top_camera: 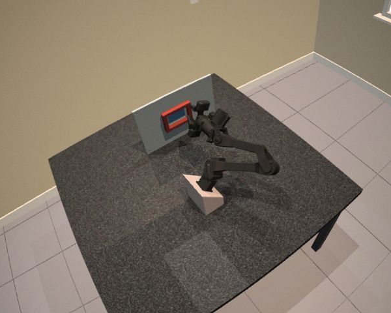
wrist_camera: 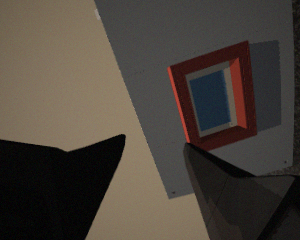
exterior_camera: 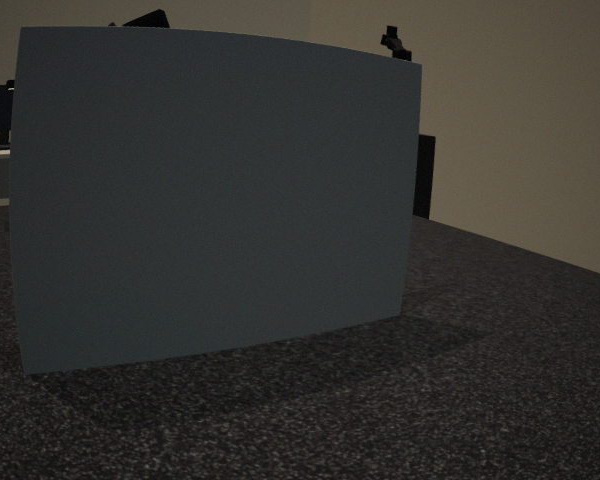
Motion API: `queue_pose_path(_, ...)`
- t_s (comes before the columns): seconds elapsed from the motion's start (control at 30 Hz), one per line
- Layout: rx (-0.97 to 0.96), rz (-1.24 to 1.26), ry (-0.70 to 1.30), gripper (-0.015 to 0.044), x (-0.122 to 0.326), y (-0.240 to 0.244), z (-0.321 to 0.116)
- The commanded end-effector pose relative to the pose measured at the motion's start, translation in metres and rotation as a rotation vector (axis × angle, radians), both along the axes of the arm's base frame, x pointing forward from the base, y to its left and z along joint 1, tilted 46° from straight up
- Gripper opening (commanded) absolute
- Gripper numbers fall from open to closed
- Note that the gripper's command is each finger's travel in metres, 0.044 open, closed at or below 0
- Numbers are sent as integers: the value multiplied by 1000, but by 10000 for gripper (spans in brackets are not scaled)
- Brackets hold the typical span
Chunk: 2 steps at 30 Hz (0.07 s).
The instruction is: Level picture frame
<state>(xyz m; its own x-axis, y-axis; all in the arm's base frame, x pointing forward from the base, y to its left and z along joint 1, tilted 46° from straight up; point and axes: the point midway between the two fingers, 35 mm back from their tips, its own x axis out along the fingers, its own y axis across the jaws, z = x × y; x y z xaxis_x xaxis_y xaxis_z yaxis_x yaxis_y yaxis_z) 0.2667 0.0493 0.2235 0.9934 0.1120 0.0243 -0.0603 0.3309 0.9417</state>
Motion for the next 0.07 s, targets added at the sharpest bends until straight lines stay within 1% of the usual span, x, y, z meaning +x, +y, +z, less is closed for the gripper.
queue_pose_path(0.0,4,-4,1,260,0,-1,0)
queue_pose_path(0.03,4,-4,1,260,0,-1,0)
